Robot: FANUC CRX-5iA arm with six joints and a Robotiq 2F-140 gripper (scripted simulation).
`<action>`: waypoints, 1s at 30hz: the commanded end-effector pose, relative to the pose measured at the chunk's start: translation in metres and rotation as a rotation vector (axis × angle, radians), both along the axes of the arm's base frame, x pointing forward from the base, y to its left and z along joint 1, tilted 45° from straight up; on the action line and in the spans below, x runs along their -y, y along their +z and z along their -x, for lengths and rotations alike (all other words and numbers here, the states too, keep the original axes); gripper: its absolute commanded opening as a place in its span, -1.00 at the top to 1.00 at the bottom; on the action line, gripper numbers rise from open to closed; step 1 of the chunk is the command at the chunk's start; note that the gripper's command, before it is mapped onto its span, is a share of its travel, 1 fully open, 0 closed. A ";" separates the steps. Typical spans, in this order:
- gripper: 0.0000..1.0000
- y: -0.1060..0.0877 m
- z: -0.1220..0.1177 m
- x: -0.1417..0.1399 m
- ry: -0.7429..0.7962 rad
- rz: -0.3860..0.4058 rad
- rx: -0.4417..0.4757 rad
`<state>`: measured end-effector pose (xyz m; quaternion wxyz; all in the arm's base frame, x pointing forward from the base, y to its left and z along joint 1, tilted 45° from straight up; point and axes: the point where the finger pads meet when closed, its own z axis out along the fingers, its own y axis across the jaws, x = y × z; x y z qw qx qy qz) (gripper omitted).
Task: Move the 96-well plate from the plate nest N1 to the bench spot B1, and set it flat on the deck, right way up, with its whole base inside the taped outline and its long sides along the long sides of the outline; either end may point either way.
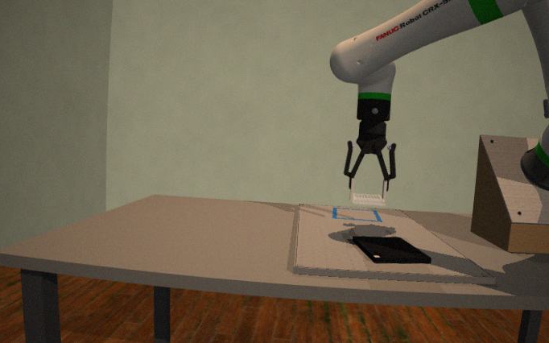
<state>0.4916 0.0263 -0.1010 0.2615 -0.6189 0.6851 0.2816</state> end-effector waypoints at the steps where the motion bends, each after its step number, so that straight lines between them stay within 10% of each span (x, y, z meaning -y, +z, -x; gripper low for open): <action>1: 1.00 -0.009 -0.001 0.009 0.000 0.000 0.000; 30: 1.00 -0.073 -0.003 0.068 0.000 0.000 0.000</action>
